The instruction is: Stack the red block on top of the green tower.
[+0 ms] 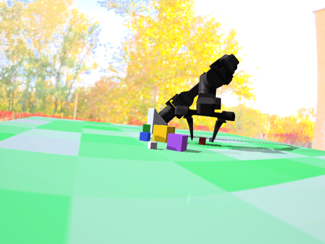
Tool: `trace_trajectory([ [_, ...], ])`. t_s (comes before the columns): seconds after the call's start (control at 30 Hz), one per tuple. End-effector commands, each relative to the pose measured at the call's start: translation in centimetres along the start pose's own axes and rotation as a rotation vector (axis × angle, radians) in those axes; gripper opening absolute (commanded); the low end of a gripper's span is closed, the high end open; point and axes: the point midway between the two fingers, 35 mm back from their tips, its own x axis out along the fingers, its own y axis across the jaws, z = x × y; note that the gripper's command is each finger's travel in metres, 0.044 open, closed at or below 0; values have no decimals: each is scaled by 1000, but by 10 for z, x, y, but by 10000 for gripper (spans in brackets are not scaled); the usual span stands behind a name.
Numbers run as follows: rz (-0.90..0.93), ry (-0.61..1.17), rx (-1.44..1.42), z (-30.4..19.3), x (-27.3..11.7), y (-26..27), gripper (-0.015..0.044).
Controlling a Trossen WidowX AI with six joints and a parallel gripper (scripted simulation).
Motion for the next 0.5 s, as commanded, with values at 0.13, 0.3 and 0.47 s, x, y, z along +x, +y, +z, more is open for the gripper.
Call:
trace_trajectory([
  [0.13,4,4,2,0,0,0,125],
  [0.3,4,4,2,0,0,0,72],
  [0.47,4,4,2,0,-1,0,19],
])
